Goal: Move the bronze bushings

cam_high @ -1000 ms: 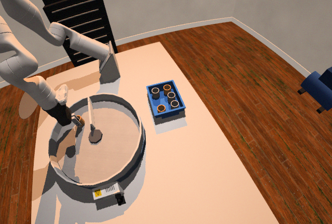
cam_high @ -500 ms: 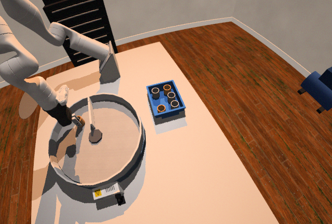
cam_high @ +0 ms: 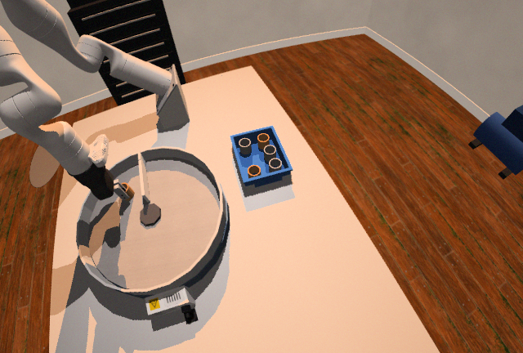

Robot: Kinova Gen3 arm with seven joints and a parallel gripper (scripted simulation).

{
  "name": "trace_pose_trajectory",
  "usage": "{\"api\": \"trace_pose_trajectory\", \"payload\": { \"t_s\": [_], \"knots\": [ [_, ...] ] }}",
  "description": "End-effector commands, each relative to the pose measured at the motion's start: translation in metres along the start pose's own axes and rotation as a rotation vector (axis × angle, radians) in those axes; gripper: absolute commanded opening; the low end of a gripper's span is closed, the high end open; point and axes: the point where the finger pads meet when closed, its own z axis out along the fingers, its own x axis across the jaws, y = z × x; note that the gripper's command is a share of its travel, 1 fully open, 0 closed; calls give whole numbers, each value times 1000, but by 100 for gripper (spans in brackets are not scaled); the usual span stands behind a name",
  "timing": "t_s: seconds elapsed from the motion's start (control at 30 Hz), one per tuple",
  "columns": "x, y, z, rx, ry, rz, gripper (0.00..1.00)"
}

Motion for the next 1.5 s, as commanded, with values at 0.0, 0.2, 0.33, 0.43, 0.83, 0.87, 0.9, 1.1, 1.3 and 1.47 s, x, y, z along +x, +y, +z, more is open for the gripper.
{"api": "trace_pose_trajectory", "payload": {
  "t_s": [0.0, 0.2, 0.33, 0.43, 0.83, 0.87, 0.9, 1.1, 1.3, 1.47],
  "knots": [
    [0, 0, 0, 0, 1, 0, 0],
    [0, 0, 0, 0, 1, 0, 0],
    [0, 0, 0, 0, 1, 0, 0],
    [0, 0, 0, 0, 1, 0, 0],
    [0, 0, 0, 0, 1, 0, 0],
    [0, 0, 0, 0, 1, 0, 0],
    [0, 0, 0, 0, 1, 0, 0],
    [0, 0, 0, 0, 1, 0, 38],
    [0, 0, 0, 0, 1, 0, 38],
    [0, 0, 0, 0, 1, 0, 38]
  ]
}}
